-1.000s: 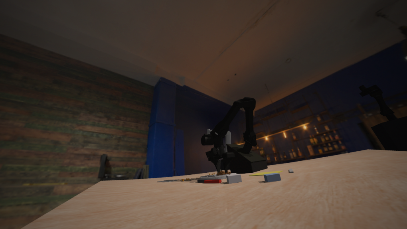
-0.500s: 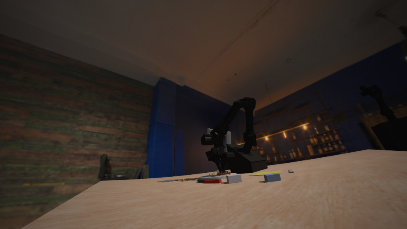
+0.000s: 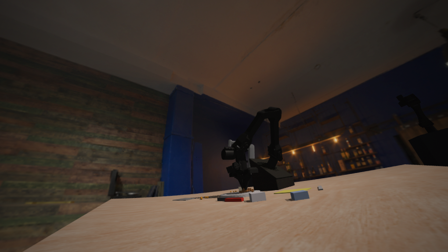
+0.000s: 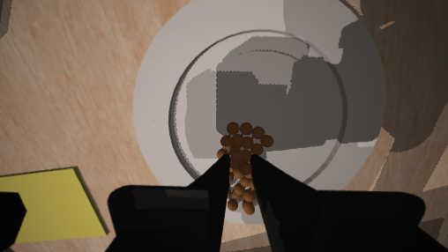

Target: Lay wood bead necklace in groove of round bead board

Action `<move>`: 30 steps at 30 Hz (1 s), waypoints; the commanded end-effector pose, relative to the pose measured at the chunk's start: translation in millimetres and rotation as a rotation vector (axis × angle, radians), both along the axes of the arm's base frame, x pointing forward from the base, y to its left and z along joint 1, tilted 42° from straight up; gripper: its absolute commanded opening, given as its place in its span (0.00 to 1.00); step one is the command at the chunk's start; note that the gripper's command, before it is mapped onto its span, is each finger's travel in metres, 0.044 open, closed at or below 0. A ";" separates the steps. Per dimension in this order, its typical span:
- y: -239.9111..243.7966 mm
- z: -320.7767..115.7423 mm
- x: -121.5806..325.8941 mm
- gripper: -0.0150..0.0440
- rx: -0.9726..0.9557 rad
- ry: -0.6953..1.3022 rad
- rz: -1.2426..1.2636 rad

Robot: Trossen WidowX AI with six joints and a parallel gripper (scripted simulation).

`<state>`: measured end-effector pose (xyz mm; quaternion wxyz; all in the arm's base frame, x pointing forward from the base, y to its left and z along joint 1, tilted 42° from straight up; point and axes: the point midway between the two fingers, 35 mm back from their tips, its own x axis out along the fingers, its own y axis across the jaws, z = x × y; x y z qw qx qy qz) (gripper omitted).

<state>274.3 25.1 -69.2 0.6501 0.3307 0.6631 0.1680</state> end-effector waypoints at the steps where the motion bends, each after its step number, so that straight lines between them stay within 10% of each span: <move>1: 0.4 -0.1 0.1 0.25 0.000 -0.001 0.002; 30: -4.6 9.7 -1.0 0.25 0.005 0.005 0.000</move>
